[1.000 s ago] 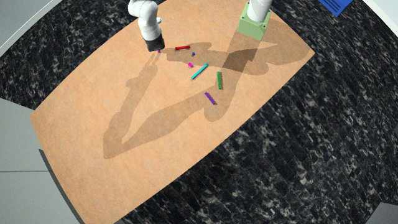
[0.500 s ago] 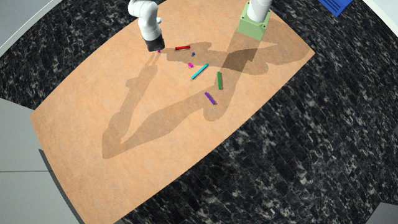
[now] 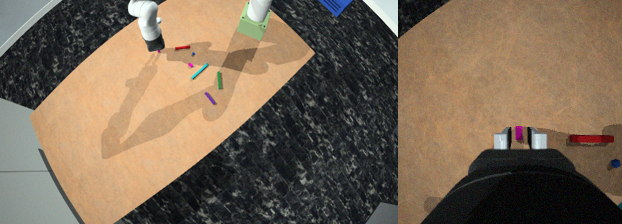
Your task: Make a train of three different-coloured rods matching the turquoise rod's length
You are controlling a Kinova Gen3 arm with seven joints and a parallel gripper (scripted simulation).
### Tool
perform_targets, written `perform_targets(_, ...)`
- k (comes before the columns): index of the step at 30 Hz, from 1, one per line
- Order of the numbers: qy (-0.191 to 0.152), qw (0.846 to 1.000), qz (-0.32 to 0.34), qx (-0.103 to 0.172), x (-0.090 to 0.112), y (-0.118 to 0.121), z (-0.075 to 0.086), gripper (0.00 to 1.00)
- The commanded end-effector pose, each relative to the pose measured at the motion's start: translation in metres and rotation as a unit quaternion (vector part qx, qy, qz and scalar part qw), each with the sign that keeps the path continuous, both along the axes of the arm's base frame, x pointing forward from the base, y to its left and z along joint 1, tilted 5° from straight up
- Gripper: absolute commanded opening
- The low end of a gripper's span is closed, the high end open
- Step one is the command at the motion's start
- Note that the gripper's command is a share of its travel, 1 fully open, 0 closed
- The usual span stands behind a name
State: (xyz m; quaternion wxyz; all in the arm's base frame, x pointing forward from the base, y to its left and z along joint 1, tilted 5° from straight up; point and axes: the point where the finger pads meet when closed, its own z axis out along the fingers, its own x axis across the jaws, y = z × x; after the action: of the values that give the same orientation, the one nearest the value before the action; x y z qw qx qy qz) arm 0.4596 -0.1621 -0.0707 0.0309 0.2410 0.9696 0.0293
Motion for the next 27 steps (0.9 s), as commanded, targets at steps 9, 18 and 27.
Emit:
perform_targets(9, -0.003, 1.0, -0.003, 0.0, 0.0029, -0.0007, -0.0006, 0.54)
perform_targets(18, -0.003, 1.0, -0.003, 0.0, 0.0041, 0.0007, -0.0004, 0.54)
perform_targets(27, -0.003, 1.0, -0.003, 0.0, 0.0045, 0.0011, -0.0003, 0.54)
